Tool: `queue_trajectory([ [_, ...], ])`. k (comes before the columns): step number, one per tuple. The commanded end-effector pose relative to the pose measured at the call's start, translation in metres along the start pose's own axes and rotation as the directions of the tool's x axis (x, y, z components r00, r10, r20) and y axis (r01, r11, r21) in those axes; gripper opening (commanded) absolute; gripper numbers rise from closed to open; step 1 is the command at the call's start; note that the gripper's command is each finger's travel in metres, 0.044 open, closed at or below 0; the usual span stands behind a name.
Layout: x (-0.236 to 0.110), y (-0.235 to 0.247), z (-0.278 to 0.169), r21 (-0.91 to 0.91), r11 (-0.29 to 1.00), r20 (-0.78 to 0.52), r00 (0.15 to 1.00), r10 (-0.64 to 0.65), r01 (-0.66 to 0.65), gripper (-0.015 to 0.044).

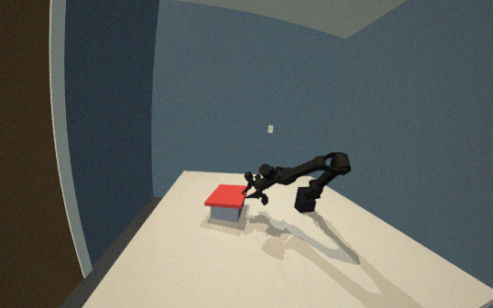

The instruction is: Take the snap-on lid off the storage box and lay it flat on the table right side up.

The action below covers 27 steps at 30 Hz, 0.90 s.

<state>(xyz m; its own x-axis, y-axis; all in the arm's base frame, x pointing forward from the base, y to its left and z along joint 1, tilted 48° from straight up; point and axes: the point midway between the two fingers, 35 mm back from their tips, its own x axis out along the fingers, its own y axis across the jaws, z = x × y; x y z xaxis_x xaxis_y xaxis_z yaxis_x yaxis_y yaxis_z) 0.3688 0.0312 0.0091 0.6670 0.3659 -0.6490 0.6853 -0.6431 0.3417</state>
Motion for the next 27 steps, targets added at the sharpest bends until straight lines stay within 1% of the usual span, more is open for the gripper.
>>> queue_trajectory([
  [1, 0.0005, 0.0011, -0.0005, -0.001, 1.0, -0.001, 1.0, 0.001, -0.001, 0.0],
  [18, 0.0016, 0.002, -0.0005, -0.001, 1.0, -0.001, 1.0, 0.001, -0.001, 0.0],
  [27, -0.0058, 0.01, -0.0002, -0.002, 1.0, -0.006, 1.0, -0.002, 0.002, 0.0],
])
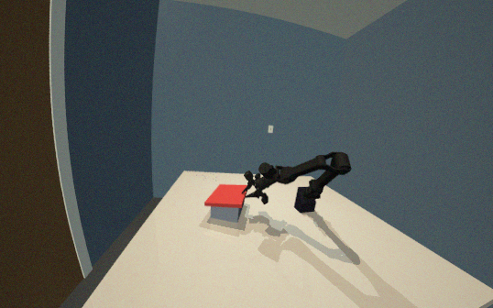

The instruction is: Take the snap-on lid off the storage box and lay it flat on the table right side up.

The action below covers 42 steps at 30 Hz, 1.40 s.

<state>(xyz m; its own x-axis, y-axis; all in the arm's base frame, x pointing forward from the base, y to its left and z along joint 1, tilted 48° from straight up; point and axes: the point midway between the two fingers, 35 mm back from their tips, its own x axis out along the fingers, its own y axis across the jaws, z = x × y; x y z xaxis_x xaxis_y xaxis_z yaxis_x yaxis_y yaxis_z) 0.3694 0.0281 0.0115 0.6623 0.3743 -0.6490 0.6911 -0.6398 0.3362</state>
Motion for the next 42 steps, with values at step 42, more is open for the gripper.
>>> queue_trajectory([
  [42, -0.025, 0.061, 0.0, -0.003, 1.0, 0.0, 1.0, 0.007, -0.007, 0.0],
])
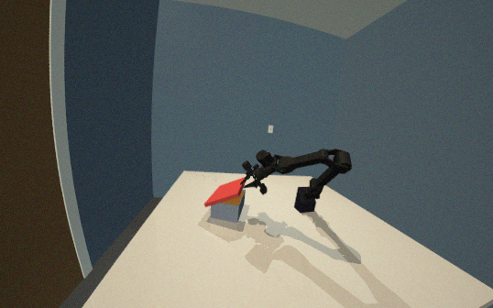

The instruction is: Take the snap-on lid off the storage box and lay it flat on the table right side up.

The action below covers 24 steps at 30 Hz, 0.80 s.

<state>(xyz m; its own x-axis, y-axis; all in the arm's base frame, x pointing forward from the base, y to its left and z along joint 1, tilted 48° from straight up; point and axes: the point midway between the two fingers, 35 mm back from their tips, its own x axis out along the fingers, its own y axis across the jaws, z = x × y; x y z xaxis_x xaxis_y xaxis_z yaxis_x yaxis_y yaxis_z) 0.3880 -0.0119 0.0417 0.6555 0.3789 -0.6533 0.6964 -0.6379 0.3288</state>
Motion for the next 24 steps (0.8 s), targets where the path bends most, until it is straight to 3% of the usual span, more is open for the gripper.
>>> queue_trajectory([
  [1, -0.003, 0.014, -0.001, -0.006, 1.0, -0.002, 1.0, 0.016, -0.016, 0.0],
  [24, -0.009, 0.048, -0.002, -0.007, 1.0, -0.002, 1.0, 0.017, -0.017, 0.0],
])
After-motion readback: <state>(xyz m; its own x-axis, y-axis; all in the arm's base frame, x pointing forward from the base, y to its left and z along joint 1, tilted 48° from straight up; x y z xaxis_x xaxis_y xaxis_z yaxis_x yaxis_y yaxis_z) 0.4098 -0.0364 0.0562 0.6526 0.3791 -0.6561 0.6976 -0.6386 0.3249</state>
